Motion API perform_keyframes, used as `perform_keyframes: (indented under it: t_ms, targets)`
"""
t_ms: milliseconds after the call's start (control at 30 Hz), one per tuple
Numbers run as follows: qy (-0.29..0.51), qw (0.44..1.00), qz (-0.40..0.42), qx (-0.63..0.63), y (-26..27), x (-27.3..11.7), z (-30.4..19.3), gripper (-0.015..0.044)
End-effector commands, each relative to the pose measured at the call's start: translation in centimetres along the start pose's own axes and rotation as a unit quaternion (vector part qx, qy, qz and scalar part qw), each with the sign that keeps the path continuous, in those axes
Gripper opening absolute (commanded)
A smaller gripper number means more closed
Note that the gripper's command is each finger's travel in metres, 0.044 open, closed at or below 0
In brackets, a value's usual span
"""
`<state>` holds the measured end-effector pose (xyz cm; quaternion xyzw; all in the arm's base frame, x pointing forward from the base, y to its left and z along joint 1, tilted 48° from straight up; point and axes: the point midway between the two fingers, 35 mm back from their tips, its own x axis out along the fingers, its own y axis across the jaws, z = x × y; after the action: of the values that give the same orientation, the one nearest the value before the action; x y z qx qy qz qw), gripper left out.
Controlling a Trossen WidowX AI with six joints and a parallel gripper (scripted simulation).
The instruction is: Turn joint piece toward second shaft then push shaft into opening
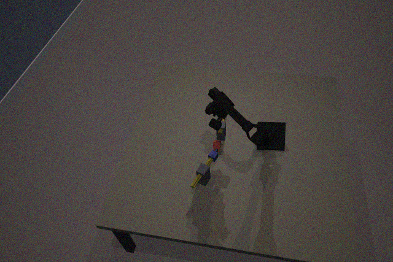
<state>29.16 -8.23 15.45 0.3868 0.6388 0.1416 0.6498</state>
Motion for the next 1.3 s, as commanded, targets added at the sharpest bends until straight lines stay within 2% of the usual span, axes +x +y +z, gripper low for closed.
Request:
perform_keyframes:
  t_ms: [0,633,1267]
  targets:
    - [0.009,0.998,-0.011,0.054,0.1,0.3,0.0,0.0440]
    - [0.025,0.949,-0.063,0.306,0.4,1.7,-0.1,0.0440]
    - [0.010,0.837,-0.121,0.534,0.7,3.1,-0.2,0.0440]
